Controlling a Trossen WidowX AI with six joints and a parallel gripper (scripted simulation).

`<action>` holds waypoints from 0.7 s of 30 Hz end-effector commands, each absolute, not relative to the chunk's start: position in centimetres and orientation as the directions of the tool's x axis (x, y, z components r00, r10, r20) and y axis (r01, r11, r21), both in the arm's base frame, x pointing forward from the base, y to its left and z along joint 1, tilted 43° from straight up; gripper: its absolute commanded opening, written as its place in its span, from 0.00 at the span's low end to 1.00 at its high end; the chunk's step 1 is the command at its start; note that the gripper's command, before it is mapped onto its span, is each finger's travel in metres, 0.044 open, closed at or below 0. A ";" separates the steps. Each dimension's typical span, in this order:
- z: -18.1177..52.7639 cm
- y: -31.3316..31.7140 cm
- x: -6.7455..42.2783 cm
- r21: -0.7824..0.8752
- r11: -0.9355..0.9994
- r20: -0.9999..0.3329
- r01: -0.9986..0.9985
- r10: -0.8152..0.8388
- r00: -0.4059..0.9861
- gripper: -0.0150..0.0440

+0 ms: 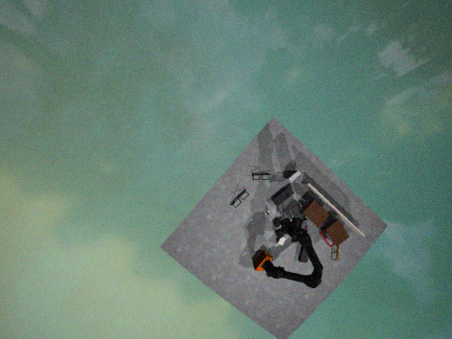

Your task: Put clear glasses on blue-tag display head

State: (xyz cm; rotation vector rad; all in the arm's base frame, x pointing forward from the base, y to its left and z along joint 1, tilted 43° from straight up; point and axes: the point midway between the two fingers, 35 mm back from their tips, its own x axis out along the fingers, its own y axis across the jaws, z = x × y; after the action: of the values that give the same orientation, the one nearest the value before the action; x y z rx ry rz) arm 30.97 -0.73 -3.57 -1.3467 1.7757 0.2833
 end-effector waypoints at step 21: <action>-3.8 -0.6 30.6 -0.302 0.384 -0.738 -0.872 -0.674 -0.041 0.33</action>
State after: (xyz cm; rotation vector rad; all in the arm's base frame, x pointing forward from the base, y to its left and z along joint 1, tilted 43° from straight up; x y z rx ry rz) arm 30.57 -0.59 -3.77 -1.3541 1.7772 0.2878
